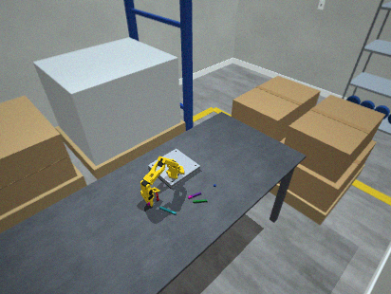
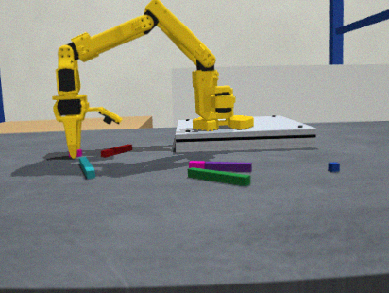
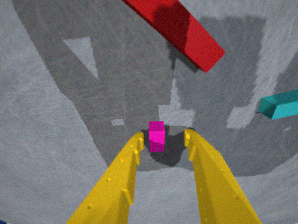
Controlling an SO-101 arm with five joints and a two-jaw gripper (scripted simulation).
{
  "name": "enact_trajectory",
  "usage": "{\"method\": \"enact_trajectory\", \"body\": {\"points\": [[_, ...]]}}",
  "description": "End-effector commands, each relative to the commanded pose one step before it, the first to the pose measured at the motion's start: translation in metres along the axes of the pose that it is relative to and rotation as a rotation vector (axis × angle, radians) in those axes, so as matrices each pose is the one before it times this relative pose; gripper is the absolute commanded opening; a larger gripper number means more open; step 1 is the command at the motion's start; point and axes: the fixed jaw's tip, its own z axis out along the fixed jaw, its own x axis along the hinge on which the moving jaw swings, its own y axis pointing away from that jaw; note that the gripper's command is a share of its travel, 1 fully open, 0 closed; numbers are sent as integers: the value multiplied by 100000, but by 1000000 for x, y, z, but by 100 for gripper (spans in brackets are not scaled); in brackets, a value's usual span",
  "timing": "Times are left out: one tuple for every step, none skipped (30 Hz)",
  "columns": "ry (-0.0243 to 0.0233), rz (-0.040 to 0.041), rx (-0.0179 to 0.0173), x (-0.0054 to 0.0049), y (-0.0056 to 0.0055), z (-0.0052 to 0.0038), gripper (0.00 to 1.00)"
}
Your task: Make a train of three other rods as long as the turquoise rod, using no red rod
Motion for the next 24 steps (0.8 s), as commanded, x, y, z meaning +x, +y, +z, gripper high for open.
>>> {"method": "enact_trajectory", "body": {"points": [[-3805,-532,61,-6790,1478,8038,19],[0,0,0,0,0,0,19],[0,0,0,0,0,0,19],[0,0,0,0,0,0,19],[0,0,0,0,0,0,19],[0,0,0,0,0,0,19],[0,0,0,0,0,0,19],[0,0,0,0,0,0,19],[0,0,0,0,0,0,18],[0,0,0,0,0,0,18],[0,0,0,0,0,0,18],[0,0,0,0,0,0,18],[0,0,0,0,0,0,18],[0,0,0,0,0,0,18],[0,0,0,0,0,0,17],[0,0,0,0,0,0,17],[0,0,0,0,0,0,16],[0,0,0,0,0,0,16],[0,0,0,0,0,0,15],[0,0,0,0,0,0,15],[0,0,0,0,0,0,14],[0,0,0,0,0,0,13],[0,0,0,0,0,0,13],[0,0,0,0,0,0,13]]}}
